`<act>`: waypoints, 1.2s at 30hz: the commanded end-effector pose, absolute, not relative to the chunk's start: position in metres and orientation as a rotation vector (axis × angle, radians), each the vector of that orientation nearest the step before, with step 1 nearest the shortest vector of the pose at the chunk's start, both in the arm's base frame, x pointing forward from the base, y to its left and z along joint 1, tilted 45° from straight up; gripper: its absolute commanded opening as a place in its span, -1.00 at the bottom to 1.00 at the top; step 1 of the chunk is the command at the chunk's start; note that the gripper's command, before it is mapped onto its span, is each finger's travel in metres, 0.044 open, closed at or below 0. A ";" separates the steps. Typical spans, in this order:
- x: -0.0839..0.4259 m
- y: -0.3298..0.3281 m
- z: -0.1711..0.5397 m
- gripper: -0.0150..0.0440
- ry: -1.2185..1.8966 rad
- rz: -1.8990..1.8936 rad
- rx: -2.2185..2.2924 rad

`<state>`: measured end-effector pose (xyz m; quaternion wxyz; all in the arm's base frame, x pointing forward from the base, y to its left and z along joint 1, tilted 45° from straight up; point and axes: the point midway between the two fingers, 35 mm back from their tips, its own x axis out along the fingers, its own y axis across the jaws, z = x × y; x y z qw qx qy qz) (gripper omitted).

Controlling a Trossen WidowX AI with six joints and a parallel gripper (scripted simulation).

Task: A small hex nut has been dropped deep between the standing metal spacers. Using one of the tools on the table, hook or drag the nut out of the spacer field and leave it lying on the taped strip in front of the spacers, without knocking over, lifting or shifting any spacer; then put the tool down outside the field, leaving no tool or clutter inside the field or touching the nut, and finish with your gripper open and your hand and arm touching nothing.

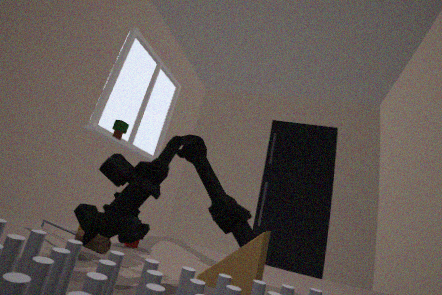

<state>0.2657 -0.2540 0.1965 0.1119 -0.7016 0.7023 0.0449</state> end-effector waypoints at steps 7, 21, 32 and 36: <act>0.264 -0.257 0.194 -0.49 2.064 0.134 -2.071; 0.261 -0.261 0.192 -0.49 2.069 0.124 -2.082; 0.260 -0.264 0.193 -0.22 2.072 0.112 -2.080; 0.260 -0.264 0.193 0.13 2.072 0.112 -2.080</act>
